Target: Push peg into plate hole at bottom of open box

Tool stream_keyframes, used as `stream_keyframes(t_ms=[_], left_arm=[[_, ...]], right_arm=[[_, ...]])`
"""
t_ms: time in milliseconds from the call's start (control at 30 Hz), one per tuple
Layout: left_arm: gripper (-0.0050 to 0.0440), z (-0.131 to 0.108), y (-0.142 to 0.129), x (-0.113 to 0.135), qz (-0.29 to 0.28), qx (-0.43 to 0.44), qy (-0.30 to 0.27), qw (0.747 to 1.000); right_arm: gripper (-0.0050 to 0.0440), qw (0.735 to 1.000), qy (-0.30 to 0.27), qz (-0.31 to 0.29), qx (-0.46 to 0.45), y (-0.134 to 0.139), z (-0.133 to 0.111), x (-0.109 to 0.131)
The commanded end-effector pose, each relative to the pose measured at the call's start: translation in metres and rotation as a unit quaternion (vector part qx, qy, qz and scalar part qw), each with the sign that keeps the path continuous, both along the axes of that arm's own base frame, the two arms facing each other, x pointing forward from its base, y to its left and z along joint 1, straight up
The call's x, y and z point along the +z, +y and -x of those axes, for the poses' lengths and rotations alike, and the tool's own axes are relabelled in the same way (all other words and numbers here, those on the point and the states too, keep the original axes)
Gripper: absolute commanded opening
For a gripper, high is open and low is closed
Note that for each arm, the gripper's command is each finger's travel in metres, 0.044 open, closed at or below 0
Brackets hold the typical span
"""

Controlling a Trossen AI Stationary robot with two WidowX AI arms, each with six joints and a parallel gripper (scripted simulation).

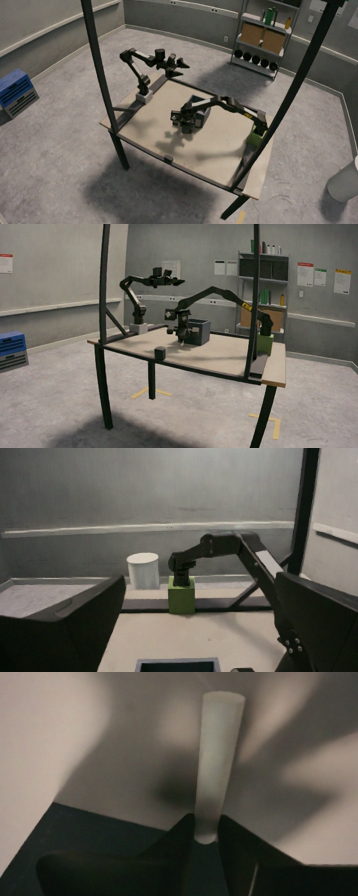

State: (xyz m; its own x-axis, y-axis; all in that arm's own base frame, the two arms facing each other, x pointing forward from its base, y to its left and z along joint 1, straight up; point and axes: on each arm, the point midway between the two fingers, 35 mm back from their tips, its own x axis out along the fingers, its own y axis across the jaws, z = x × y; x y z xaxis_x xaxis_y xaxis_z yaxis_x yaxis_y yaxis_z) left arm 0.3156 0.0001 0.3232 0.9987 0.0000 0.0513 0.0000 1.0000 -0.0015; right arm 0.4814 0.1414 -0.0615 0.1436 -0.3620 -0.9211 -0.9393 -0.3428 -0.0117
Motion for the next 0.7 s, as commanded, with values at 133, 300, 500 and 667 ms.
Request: stream_keyframes(t_ms=[133, 300, 500, 667], left_arm=[[0.044, 0.002, -0.001, 0.012, -0.001, -0.001, -0.015, 1.0], [0.044, 0.002, -0.001, 0.012, -0.001, -0.001, -0.015, 1.0], [0.044, 0.002, -0.001, 0.012, -0.001, -0.001, -0.015, 1.0], [0.044, 0.002, -0.001, 0.012, -0.001, -0.001, -0.015, 1.0]], right_arm=[[0.0064, 1.0, -0.023, -0.007, 0.0, 0.003, -0.004, 0.031], [0.0064, 1.0, -0.027, -0.009, 0.0, 0.003, -0.004, 0.04], [0.0064, 1.0, -0.029, -0.01, 0.0, 0.002, -0.003, 0.047], [0.0064, 0.999, -0.032, -0.011, 0.0, 0.002, -0.003, 0.055]])
